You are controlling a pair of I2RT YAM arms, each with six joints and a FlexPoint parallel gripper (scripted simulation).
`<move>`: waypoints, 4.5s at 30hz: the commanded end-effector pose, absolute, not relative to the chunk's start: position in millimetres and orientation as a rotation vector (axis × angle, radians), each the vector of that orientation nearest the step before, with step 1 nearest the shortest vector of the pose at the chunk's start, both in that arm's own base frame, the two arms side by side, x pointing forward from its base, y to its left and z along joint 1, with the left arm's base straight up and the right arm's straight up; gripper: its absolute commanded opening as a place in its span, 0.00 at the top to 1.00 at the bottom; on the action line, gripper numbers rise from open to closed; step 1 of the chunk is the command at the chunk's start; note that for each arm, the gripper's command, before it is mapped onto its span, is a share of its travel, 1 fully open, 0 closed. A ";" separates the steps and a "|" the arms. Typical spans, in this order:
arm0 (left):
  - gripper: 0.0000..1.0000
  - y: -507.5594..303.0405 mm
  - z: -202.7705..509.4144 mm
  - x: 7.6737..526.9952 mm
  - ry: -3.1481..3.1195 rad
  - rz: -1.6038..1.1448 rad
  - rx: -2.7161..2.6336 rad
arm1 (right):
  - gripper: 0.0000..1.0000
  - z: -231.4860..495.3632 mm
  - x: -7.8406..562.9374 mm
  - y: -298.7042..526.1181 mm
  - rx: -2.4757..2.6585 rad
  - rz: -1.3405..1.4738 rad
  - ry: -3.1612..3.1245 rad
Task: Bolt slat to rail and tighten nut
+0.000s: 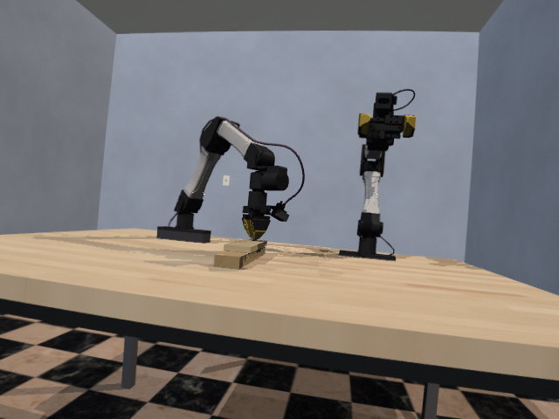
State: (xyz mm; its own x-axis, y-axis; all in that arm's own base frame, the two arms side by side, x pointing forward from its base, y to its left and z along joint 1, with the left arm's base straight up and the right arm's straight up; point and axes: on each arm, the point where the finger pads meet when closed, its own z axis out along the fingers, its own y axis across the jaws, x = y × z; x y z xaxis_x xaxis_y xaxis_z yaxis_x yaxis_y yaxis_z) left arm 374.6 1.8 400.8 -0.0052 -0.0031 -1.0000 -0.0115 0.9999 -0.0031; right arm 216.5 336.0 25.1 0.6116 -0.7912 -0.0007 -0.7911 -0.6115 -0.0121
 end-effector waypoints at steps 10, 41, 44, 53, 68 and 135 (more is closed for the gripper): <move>0.00 1.0 408.3 372.8 1.556 0.006 -0.008 | 0.64 15.0 215.2 335.3 -2.816 0.000 1.378; 0.00 1.0 408.3 372.8 1.556 0.006 -0.008 | 0.86 27.2 216.8 338.3 -2.798 -0.008 1.369; 0.00 1.0 408.3 372.8 1.556 0.006 -0.008 | 0.86 27.2 216.8 338.3 -2.798 -0.008 1.369; 0.00 1.0 408.3 372.8 1.556 0.006 -0.008 | 0.86 26.9 216.8 338.2 -2.789 -0.008 1.388; 0.00 1.0 408.3 372.8 1.556 0.006 -0.008 | 0.86 21.7 216.7 337.9 -2.383 -0.002 2.040; 0.00 1.0 408.3 372.8 1.556 0.006 -0.008 | 0.86 20.4 215.8 337.4 0.976 -0.021 2.996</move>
